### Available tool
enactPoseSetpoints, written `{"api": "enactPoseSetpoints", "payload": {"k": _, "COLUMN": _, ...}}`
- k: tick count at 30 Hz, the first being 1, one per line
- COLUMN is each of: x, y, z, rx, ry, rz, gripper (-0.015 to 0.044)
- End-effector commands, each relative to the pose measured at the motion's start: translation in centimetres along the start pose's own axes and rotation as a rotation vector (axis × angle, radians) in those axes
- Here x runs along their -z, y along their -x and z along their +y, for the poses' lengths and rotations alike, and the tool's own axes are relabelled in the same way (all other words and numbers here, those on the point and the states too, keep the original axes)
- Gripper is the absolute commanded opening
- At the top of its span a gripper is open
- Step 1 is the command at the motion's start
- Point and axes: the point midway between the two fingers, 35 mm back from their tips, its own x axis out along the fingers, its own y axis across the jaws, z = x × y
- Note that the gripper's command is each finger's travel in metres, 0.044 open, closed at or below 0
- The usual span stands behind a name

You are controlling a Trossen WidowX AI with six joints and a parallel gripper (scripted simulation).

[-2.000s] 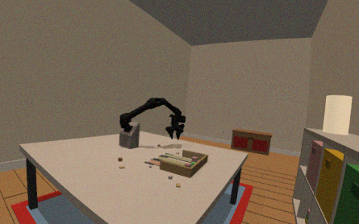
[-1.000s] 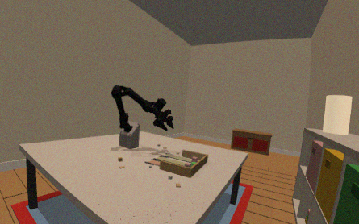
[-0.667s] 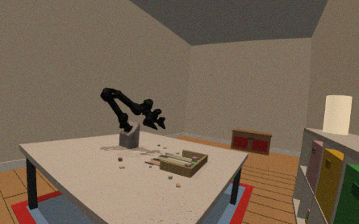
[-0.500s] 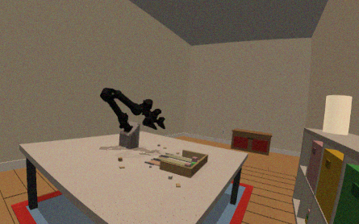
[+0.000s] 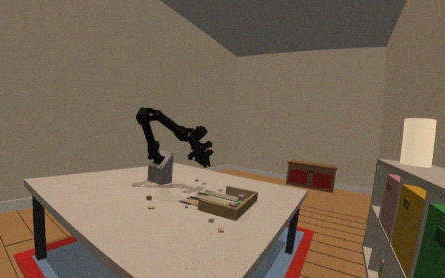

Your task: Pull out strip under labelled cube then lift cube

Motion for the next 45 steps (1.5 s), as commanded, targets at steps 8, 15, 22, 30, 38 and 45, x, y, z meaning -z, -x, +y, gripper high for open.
{"api": "enactPoseSetpoints", "payload": {"k": 8, "x": 1.0, "y": -5.7, "z": 3.0, "rx": -0.033, "ry": 0.020, "rz": 0.418, "gripper": 0.0000}}
{"api": "enactPoseSetpoints", "payload": {"k": 15, "x": 3.0, "y": -7.8, "z": 3.6, "rx": -0.003, "ry": 0.030, "rz": 0.688, "gripper": 0.0000}}
{"api": "enactPoseSetpoints", "payload": {"k": 22, "x": 3.2, "y": -8.1, "z": 3.6, "rx": -0.002, "ry": 0.030, "rz": 0.695, "gripper": 0.0000}}
{"api": "enactPoseSetpoints", "payload": {"k": 30, "x": 4.1, "y": -9.1, "z": 3.7, "rx": -0.002, "ry": 0.030, "rz": 0.695, "gripper": 0.0000}}
{"api": "enactPoseSetpoints", "payload": {"k": 38, "x": 4.9, "y": -10.0, "z": 3.7, "rx": -0.002, "ry": 0.031, "rz": 0.695, "gripper": 0.0000}}
{"api": "enactPoseSetpoints", "payload": {"k": 45, "x": 5.8, "y": -10.9, "z": 3.7, "rx": -0.002, "ry": 0.031, "rz": 0.695, "gripper": 0.0000}}
